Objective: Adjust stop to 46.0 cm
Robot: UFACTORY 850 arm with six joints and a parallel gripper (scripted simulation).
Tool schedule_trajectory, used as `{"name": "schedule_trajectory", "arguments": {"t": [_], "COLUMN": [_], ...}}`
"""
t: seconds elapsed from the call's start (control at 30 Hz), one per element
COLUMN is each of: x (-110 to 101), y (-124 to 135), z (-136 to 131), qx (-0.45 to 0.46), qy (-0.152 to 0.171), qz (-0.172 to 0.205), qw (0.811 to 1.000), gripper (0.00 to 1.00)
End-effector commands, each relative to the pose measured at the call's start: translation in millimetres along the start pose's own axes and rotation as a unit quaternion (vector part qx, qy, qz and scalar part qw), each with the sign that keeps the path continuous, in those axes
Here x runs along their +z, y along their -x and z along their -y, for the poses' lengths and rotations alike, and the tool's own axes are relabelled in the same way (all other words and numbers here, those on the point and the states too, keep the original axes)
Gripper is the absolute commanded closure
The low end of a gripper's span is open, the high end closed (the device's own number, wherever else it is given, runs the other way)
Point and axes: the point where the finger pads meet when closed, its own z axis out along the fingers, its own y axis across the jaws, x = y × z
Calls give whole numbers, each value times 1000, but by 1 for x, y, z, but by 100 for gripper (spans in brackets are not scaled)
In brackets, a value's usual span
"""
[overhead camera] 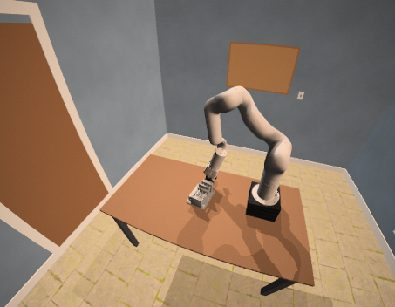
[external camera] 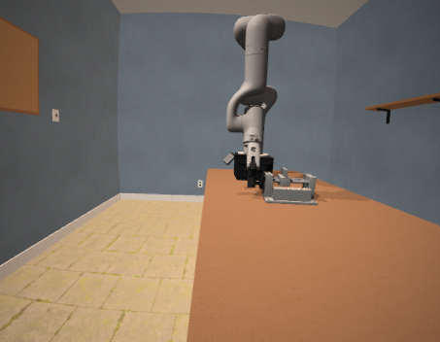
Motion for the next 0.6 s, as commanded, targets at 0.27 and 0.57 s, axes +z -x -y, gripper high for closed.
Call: {"name": "schedule_trajectory", "arguments": {"t": [0.27, 0.57], "x": [3, 6], "y": [0, 0], "z": [-3, -7], "qx": [0, 0], "qy": [0, 0], "qz": [0, 0], "qw": [1000, 1000], "gripper": [94, 94]}}
